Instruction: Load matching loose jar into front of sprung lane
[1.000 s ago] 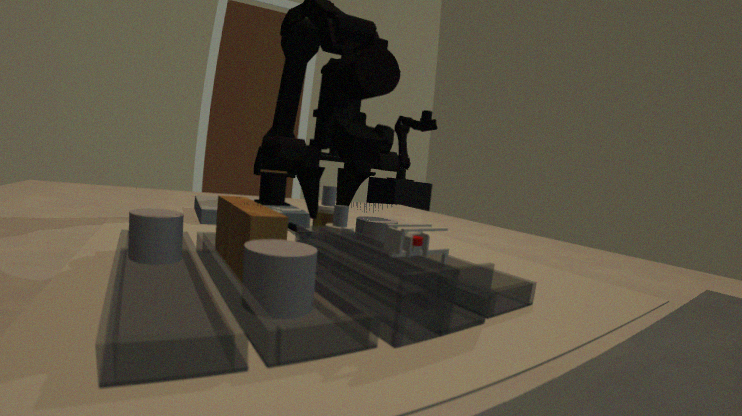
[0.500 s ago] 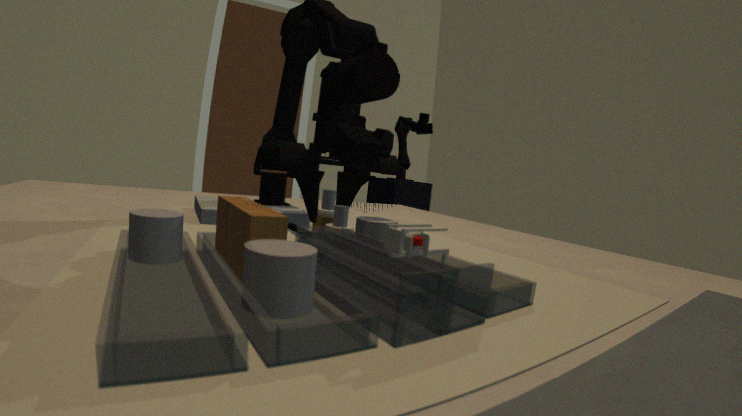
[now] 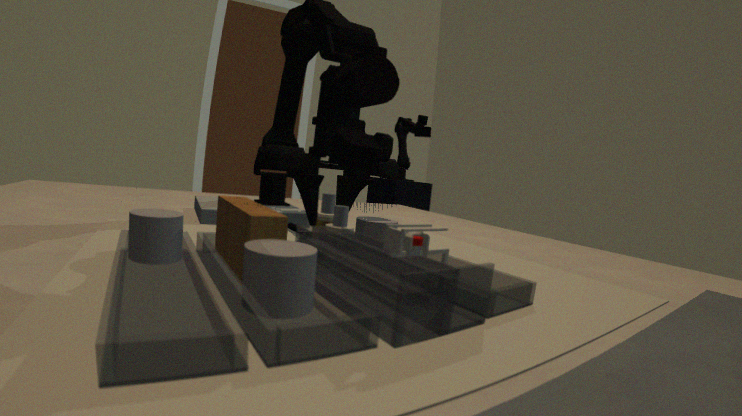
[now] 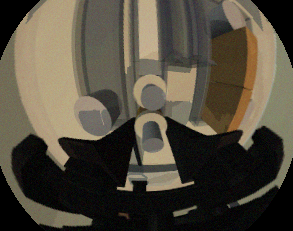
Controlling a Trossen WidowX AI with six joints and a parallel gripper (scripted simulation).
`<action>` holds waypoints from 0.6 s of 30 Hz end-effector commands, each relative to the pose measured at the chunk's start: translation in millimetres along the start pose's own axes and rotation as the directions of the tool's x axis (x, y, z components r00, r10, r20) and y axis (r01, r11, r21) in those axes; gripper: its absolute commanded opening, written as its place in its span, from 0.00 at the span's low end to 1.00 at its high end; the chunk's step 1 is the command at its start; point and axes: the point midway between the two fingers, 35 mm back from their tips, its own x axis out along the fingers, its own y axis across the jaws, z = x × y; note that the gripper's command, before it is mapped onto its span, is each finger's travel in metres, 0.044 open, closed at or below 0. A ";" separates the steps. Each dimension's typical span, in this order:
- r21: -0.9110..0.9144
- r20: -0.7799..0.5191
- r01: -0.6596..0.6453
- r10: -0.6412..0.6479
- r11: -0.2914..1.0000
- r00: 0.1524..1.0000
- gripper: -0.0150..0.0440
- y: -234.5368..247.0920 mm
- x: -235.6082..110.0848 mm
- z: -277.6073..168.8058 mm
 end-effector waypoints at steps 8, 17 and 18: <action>0.003 0.014 0.002 -0.002 1.000 1.000 0.25 -0.2 4.4 2.9; 0.003 0.014 0.002 -0.002 1.000 1.000 0.25 -0.2 7.4 2.1; 0.003 0.014 0.002 -0.002 1.000 1.000 0.25 -0.2 7.8 2.0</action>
